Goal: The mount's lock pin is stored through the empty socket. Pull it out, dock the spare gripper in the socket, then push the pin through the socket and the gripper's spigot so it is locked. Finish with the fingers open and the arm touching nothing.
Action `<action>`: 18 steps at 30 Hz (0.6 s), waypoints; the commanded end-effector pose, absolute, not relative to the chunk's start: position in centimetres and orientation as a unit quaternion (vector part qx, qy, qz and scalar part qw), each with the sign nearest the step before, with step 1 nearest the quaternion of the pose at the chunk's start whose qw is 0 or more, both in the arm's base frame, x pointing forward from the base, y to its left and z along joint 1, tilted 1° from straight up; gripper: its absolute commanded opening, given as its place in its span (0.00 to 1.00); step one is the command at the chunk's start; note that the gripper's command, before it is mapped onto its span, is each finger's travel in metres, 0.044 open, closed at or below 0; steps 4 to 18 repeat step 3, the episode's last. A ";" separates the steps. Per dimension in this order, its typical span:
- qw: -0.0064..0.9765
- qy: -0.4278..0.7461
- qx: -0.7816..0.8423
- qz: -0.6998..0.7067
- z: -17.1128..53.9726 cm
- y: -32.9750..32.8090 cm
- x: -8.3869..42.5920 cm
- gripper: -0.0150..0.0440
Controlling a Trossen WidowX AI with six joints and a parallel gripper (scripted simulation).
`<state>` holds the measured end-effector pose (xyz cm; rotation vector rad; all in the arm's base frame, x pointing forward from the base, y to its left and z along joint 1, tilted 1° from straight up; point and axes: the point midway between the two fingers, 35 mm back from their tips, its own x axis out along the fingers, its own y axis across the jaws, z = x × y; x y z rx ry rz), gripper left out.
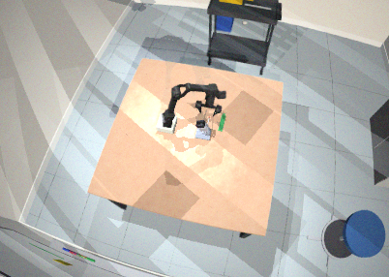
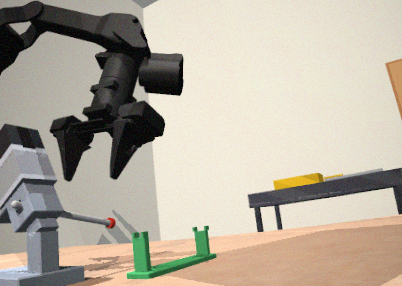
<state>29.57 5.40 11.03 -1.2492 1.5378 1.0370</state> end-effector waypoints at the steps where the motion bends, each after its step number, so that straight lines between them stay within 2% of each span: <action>1: 0.437 0.617 -0.503 0.418 11.0 5.4 29.6 1.00; 18: 0.437 0.617 -0.503 0.418 11.0 5.4 29.6 1.00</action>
